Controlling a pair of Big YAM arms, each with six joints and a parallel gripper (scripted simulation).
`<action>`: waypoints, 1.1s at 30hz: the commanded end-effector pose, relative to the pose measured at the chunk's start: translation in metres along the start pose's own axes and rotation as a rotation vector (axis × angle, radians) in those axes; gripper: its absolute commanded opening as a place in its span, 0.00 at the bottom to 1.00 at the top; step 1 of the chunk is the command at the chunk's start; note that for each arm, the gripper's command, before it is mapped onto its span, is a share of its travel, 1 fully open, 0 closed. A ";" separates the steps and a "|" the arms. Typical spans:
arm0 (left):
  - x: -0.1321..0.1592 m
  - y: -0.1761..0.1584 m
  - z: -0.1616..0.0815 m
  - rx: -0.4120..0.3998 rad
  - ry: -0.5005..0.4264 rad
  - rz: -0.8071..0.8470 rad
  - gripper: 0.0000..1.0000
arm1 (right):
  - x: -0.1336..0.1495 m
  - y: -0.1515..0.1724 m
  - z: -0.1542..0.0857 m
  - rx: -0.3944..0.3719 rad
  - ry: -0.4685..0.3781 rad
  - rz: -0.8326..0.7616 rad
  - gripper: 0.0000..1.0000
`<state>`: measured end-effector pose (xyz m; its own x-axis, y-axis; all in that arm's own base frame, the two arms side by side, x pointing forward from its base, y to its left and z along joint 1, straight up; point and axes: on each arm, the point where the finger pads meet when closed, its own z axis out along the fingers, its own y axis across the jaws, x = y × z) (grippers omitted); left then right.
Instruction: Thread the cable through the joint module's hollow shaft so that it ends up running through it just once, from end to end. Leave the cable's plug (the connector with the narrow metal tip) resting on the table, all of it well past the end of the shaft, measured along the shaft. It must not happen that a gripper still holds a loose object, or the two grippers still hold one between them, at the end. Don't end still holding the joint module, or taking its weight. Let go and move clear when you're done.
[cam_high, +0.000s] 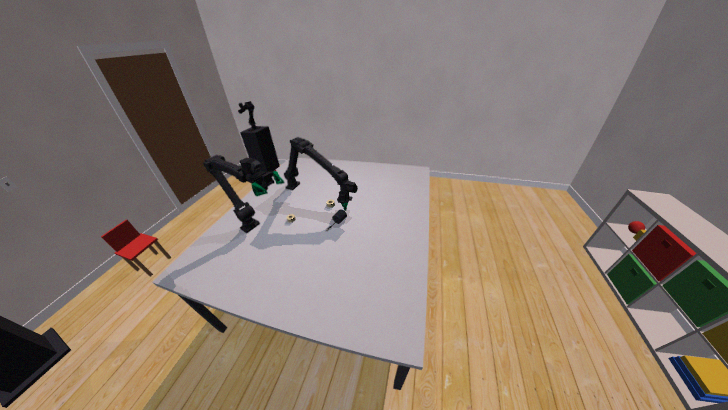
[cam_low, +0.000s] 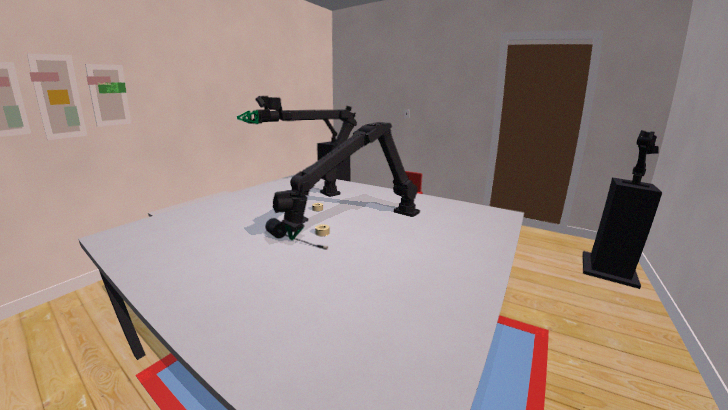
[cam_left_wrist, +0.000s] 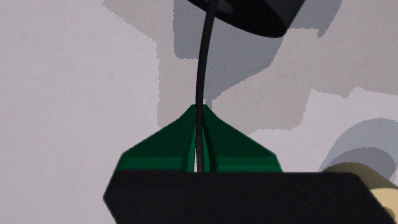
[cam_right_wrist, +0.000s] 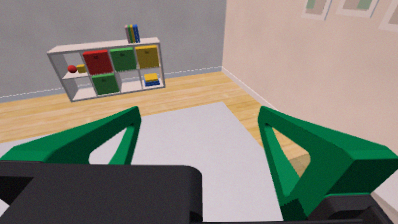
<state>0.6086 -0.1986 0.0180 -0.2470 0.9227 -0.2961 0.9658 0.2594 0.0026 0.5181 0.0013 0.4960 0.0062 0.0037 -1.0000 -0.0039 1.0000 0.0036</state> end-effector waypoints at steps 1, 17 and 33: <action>-0.021 0.016 -0.005 -0.023 -0.013 0.006 0.00 | -0.049 0.004 0.002 -0.007 -0.087 0.006 1.00; -0.034 0.014 -0.002 -0.019 -0.012 0.005 0.00 | -0.049 0.004 0.002 -0.007 -0.087 0.006 1.00; -0.047 0.012 0.000 -0.017 -0.011 0.004 0.00 | -0.049 0.004 0.002 -0.007 -0.087 0.006 1.00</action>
<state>0.6129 -0.2247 0.0246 -0.2480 0.9226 -0.2954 0.9656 0.2601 0.0015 0.5181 0.0013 0.4960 0.0062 0.0037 -1.0000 -0.0039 1.0000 0.0036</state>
